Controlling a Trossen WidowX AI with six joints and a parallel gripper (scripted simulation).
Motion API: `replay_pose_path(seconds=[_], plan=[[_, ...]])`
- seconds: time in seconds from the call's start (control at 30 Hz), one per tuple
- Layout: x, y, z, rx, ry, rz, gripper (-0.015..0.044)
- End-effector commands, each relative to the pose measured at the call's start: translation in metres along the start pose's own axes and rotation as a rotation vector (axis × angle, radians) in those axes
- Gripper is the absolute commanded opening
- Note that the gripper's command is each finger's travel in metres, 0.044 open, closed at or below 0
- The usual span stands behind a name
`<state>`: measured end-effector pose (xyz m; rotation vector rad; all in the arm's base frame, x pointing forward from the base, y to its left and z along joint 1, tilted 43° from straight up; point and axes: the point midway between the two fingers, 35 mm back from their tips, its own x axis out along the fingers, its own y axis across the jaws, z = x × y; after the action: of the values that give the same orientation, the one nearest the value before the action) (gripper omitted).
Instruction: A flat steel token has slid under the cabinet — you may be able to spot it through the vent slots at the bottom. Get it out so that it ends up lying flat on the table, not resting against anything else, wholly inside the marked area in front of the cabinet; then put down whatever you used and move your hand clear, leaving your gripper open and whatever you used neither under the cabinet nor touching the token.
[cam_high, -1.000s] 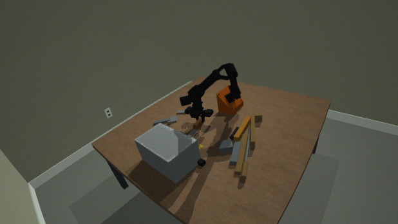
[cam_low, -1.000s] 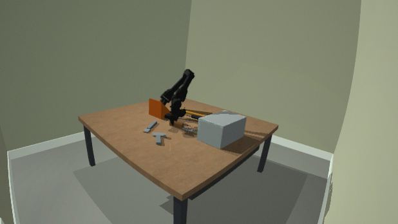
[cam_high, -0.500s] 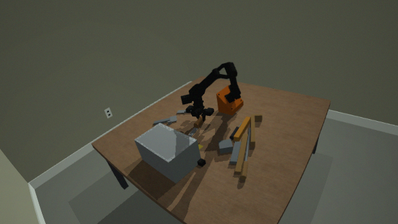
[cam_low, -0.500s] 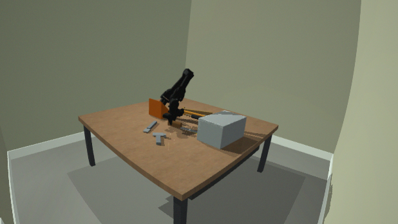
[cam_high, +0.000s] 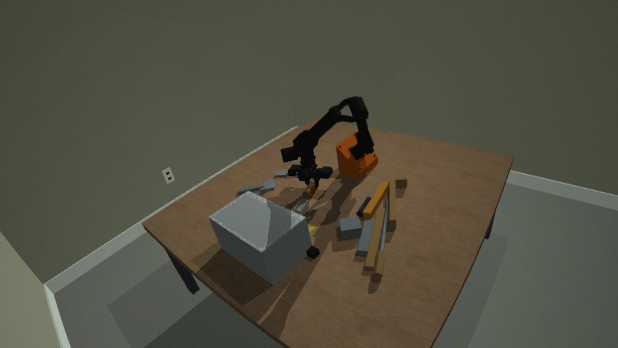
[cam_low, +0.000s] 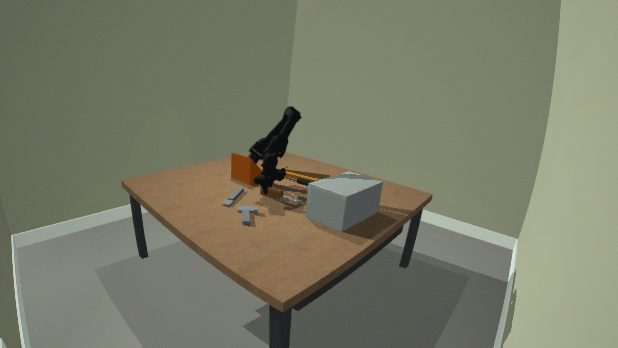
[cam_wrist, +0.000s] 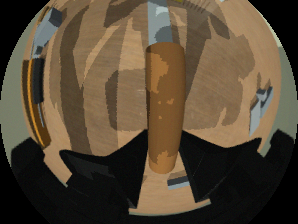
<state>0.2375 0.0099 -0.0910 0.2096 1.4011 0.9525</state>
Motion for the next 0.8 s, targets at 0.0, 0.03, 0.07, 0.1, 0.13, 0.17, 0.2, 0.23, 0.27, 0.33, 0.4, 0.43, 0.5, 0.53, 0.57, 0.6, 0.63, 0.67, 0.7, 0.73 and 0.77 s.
replay_pose_path(seconds=[0.0,0.03,0.07,0.1,0.13,0.17,0.2,0.23,0.27,0.33,0.4,0.43,0.5,0.53,0.57,0.6,0.63,0.67,0.7,0.73,0.77], plan=[[-0.0008,-0.0003,0.0004,-0.035,0.000,-0.001,0.0000],[-0.0009,-0.0003,0.0004,-0.043,0.000,-0.001,0.0000],[-0.0010,-0.0003,0.0005,-0.050,0.000,-0.001,0.0000],[-0.0011,-0.0003,0.0005,-0.058,0.000,-0.001,0.0000],[-0.0011,-0.0003,0.0005,-0.066,0.000,-0.001,0.0000],[-0.0012,-0.0003,0.0005,-0.073,0.000,-0.001,0.0000],[-0.0013,-0.0003,0.0005,-0.081,0.000,-0.001,0.0000],[-0.0014,-0.0003,0.0006,-0.088,0.000,0.000,0.0000],[-0.0015,-0.0003,0.0006,-0.096,0.000,0.000,0.0000],[-0.0017,-0.0004,0.0006,-0.111,0.000,0.000,0.0000],[-0.0019,-0.0004,0.0007,-0.127,0.000,0.000,0.0000],[-0.0020,-0.0004,0.0007,-0.134,0.000,0.000,0.0000],[-0.0021,-0.0004,0.0008,-0.150,0.000,0.000,0.0000],[-0.0022,-0.0004,0.0008,-0.157,0.000,0.000,0.0000],[-0.0022,-0.0003,0.0010,-0.158,0.000,0.000,0.0000],[-0.0022,0.0000,0.0013,-0.158,0.000,0.000,0.0000],[-0.0023,0.0005,0.0017,-0.159,0.000,0.000,0.0000],[-0.0023,0.0012,0.0023,-0.161,0.000,0.000,0.0000],[-0.0023,0.0019,0.0030,-0.163,0.000,0.000,0.0000],[-0.0024,0.0029,0.0038,-0.165,0.000,0.000,0.0000],[-0.0024,0.0039,0.0047,-0.168,0.000,0.000,0.0000]])
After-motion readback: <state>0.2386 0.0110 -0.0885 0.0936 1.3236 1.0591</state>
